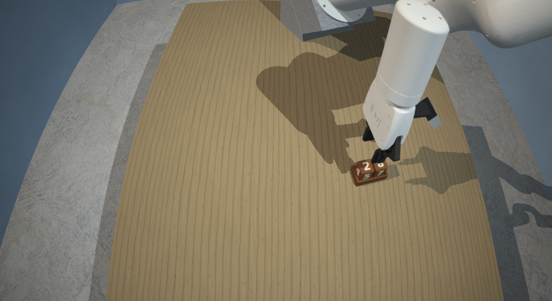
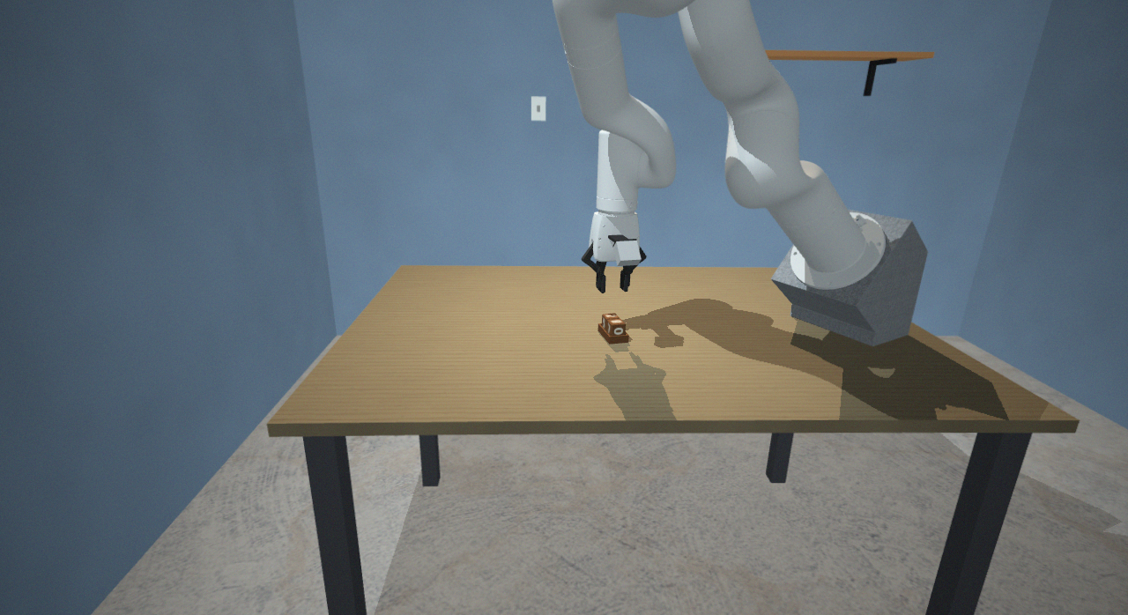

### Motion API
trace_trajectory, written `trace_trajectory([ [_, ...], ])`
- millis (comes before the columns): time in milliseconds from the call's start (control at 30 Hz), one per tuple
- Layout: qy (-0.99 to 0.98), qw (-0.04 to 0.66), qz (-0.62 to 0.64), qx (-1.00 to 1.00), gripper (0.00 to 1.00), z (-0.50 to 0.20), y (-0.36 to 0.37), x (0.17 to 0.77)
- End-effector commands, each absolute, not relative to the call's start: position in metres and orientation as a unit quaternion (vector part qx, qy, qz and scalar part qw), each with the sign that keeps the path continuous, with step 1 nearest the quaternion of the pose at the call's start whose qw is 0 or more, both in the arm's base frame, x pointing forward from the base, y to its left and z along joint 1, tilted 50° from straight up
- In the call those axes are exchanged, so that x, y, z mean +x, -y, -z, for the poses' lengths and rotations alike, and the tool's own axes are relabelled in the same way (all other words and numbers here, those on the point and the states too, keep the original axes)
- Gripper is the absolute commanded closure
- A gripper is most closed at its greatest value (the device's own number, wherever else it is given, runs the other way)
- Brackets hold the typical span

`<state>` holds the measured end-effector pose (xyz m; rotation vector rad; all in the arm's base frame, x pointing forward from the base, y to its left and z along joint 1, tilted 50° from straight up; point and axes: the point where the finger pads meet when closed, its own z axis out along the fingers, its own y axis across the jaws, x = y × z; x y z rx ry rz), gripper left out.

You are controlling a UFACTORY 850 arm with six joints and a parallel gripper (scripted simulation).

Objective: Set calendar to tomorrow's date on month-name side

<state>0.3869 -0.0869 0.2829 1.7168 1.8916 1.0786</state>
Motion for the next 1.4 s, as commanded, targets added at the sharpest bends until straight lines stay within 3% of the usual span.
trace_trajectory([
  [0,-0.671,0.184,-0.382,0.609,0.51,-0.283,0.087,0.387],
  [1367,-0.671,0.184,-0.382,0.609,0.51,-0.261,0.076,0.413],
])
